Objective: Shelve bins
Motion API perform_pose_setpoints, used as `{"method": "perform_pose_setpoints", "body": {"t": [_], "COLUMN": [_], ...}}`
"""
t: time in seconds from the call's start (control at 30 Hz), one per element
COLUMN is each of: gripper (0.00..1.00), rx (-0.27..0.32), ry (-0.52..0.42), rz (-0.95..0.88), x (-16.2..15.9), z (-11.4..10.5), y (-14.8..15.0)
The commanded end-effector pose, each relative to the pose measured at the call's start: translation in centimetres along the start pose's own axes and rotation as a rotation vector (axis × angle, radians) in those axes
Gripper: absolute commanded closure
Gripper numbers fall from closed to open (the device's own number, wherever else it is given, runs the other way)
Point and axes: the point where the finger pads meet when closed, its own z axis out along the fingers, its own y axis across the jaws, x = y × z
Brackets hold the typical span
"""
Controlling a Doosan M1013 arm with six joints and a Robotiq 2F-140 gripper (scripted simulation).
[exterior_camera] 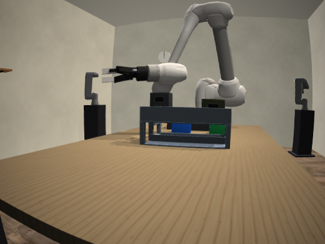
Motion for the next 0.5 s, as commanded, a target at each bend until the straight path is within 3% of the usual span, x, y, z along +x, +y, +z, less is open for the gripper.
{"method": "perform_pose_setpoints", "body": {"t": [0.0,0.13,0.2,0.47], "gripper": [0.0,0.0,0.0,0.0], "rx": [-0.021,-0.075,-0.075,-0.264], "ry": [0.004,0.009,0.009,-0.035], "rz": [-0.018,-0.063,-0.063,-0.222], "x": [0.5,1.7,1.7,4.7], "z": [0.0,-0.1,-0.1,-1.6], "y": [0.3,1.0,1.0,3.4]}}
